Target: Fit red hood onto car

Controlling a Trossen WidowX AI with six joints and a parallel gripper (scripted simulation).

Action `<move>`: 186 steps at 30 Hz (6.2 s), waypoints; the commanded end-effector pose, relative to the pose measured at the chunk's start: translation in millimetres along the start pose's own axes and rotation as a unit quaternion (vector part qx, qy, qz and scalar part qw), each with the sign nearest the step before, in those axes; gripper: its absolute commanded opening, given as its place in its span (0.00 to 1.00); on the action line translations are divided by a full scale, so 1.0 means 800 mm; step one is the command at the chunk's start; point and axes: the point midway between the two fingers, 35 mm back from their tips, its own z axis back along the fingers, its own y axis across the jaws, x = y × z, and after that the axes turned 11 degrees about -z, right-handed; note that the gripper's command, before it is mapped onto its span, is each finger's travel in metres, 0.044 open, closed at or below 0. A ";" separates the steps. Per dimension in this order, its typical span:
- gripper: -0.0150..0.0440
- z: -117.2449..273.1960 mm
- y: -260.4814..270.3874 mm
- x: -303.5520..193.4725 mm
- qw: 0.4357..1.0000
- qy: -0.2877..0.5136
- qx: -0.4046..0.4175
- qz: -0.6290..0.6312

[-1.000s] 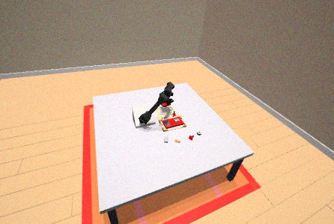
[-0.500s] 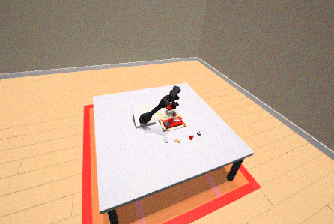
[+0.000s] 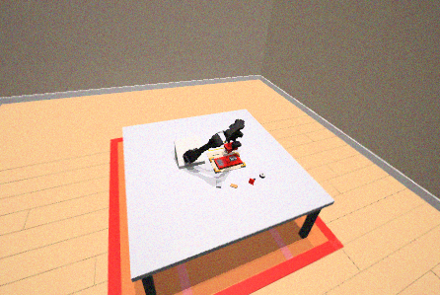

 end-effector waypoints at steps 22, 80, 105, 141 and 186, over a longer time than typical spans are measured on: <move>0.25 -0.057 -0.068 0.010 1.000 -0.004 -0.010 -0.023; 0.25 -0.072 -0.067 0.009 1.000 -0.004 -0.010 -0.023; 0.25 -0.070 -0.067 0.010 1.000 -0.004 -0.009 -0.023; 0.25 -0.078 -0.067 0.009 1.000 -0.004 -0.010 -0.023; 0.25 -0.092 -0.067 0.010 1.000 -0.004 -0.010 -0.023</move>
